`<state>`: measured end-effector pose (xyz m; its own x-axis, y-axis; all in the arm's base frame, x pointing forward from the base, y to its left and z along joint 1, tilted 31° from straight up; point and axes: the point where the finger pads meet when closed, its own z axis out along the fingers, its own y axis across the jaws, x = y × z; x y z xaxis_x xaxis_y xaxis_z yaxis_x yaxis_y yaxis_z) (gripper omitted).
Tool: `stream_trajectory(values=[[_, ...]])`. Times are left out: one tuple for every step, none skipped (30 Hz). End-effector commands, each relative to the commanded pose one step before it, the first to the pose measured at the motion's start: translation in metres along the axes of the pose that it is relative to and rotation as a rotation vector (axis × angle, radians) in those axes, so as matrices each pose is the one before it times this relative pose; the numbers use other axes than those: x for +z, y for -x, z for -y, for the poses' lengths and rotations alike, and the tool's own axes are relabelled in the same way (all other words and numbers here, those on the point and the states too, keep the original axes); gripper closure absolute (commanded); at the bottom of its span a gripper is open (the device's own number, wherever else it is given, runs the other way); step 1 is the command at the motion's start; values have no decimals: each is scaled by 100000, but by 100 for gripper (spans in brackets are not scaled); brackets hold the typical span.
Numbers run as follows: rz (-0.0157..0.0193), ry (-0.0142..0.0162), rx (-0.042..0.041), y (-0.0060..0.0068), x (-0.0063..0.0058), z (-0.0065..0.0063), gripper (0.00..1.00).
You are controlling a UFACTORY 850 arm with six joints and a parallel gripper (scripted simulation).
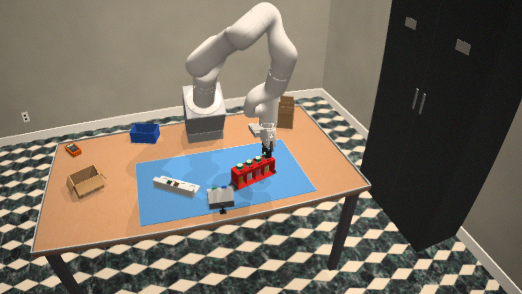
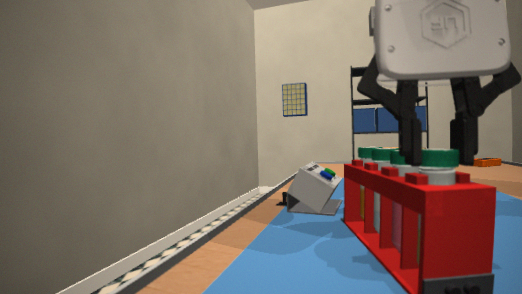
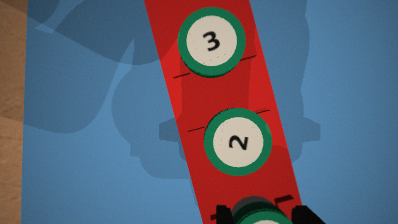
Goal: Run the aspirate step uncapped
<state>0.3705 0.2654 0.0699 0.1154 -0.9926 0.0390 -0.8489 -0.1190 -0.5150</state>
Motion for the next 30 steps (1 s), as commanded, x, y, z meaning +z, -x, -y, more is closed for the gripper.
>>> stream_trajectory(values=[[50, -51, 7, 24, -21, 25, 100], [52, -33, -4982, -6, 7, -6, 100], [3, -1, -4999, -2, 3, -3, 100], [-4, 2, -5001, 3, -6, 5, 100], [0, 0, -5000, 0, 0, 0, 100], [1, -1, -5000, 0, 1, -1, 100], [1, -1, -5000, -1, 2, -2, 100], [1, -1, -5000, -1, 2, -2, 100], [-4, 3, -5001, 2, -5, 6, 100], [24, -24, -4170, 0, 0, 0, 100], [0, 0, 0, 0, 0, 0, 100], [0, 0, 0, 0, 0, 0, 100], [-20, 22, -5829, -2, 5, -5, 100], [0, 0, -2360, 0, -1, 1, 100], [-2, 1, 0, 1, -2, 3, 100], [-1, 1, 0, 0, -1, 1, 100], [0, 0, 0, 0, 0, 0, 100], [0, 0, 0, 0, 0, 0, 100], [0, 0, 0, 0, 0, 0, 100], [0, 0, 0, 0, 0, 0, 100], [0, 0, 0, 0, 0, 0, 100], [0, 0, 0, 0, 0, 0, 54], [3, -3, 1, -2, 5, -5, 54], [-1, 1, 0, 0, -1, 1, 54], [-1, 1, 0, 0, -1, 1, 54], [-1, 1, 0, 0, -1, 1, 54], [0, 0, 0, 0, -1, 1, 54], [0, 0, 0, 0, 0, 0, 54], [0, 0, 0, 0, 0, 0, 54], [3, -3, 1, -2, 4, -5, 54]])
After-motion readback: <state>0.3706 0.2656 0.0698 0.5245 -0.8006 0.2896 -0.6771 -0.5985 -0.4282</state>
